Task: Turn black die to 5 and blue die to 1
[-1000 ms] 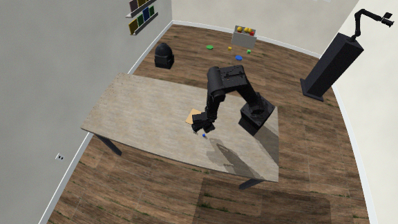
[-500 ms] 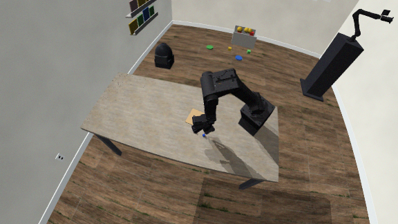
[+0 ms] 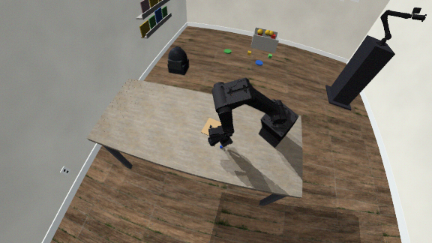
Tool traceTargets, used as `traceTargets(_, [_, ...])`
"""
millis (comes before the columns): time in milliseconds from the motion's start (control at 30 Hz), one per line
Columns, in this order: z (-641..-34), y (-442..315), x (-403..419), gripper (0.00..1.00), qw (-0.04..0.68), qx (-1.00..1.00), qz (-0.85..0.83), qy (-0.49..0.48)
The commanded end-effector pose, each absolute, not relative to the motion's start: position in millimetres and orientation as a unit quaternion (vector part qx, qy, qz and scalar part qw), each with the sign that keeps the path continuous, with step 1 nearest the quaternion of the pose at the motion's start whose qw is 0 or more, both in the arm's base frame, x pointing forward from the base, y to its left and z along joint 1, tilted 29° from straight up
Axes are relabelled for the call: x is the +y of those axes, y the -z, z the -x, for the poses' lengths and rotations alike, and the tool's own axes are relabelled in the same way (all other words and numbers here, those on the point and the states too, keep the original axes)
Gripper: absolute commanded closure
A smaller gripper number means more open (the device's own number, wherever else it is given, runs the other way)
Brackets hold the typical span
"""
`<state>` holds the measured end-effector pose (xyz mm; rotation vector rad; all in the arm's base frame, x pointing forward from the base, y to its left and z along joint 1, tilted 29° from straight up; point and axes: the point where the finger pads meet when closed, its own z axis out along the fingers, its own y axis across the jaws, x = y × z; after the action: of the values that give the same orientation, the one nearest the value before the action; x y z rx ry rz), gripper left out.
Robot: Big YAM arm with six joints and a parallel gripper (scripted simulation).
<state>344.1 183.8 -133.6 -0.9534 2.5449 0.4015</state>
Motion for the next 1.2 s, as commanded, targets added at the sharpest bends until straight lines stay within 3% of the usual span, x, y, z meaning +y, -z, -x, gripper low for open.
traceTargets(0, [-350.5,129.5,191.6,0.69,0.208,0.905,0.342,-0.145])
traceTargets(1167, [-348.9,134.8,191.7,0.69,0.203,0.906,0.343,-0.145])
